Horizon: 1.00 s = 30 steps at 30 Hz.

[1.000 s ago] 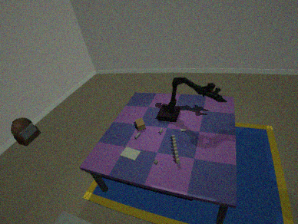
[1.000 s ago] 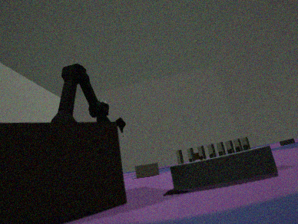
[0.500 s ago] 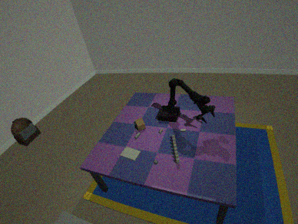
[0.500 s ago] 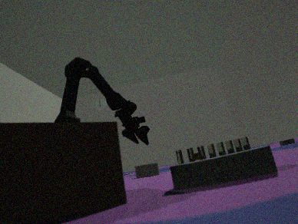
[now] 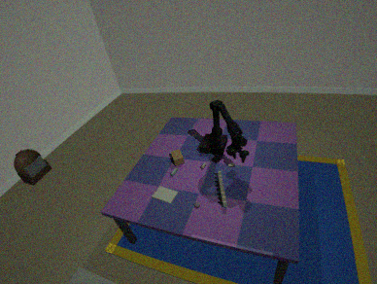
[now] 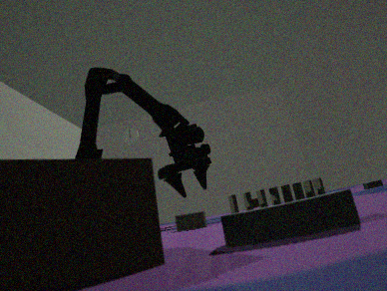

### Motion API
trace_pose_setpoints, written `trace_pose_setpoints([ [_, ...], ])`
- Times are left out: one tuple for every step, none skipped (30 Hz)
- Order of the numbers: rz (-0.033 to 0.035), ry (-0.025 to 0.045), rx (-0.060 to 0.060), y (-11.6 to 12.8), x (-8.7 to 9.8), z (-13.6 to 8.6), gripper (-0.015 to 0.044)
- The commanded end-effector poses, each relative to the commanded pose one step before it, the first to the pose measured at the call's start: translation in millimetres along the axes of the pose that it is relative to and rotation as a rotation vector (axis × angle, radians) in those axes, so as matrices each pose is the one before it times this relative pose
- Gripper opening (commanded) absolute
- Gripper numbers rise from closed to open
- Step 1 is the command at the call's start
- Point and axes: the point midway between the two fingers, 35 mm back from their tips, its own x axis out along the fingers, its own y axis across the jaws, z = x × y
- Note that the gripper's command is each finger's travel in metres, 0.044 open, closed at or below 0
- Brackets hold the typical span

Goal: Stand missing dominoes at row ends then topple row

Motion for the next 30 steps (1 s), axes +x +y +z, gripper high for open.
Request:
trace_pose_setpoints([
  [-0.20803,-0.02168,0.5969,-65.93,-8.37,32.11,0.044],
  [-0.018,-0.00541,0.0545,-6.17,-0.06,3.99,0.044],
  [-0.00595,-0.00195,0.0182,-1.99,0.01,1.42,0.044],
  [0.0,0.0,0.0,0.0,0.0,0.0,0.044],
  [0.0,0.0,0.0,0.0,0.0,0.0,0.044],
  [0.0,0.0,0.0,0.0,0.0,0.0,0.044],
  [0.0,0.0,0.0,0.0,0.0,0.0,0.044],
  [0.0,0.0,0.0,0.0,0.0,0.0,0.044],
  [0.0,0.0,0.0,0.0,0.0,0.0,0.044],
  [0.0,0.0,0.0,0.0,0.0,0.0,0.044],
  [0.0,0.0,0.0,0.0,0.0,0.0,0.044],
  [0.00001,0.00001,0.0,0.22,1.86,-0.09,0.044],
  [0.00003,0.00002,0.0,0.59,5.57,-0.23,0.044],
  [0.00001,0.00002,0.0,0.71,9.23,-0.28,0.044],
  [-0.00003,0.0,0.0,0.41,11.15,-0.16,0.044],
  [-0.00009,-0.00002,0.0,-0.08,11.03,0.03,0.044],
  [-0.00014,-0.00004,0.0,-0.57,10.87,0.23,0.044],
  [-0.00015,-0.00005,0.0,-0.82,8.79,0.33,0.044],
  [-0.00011,-0.00004,0.0,-0.64,5.21,0.25,0.044],
  [-0.00004,-0.00001,0.0,-0.24,1.72,0.09,0.044],
  [0.0,0.0,0.0,0.0,0.0,0.0,0.044],
  [0.00011,-0.00006,0.0,1.13,-0.01,0.56,0.044],
  [0.00011,-0.00006,0.0,1.13,-0.01,0.57,0.044],
  [0.0,0.0,0.0,0.01,0.28,0.0,0.044],
  [-0.00001,0.0,0.0,0.02,0.85,-0.01,0.044],
  [-0.00001,0.0,0.0,0.02,1.41,-0.01,0.044],
  [-0.00001,0.0,0.0,0.01,1.69,-0.01,0.044],
  [-0.00002,0.0,0.0,0.0,1.68,0.0,0.044],
  [-0.00002,0.0,0.0,-0.01,1.68,0.0,0.044],
  [-0.00002,-0.00001,0.0,-0.02,1.68,0.01,0.044],
])
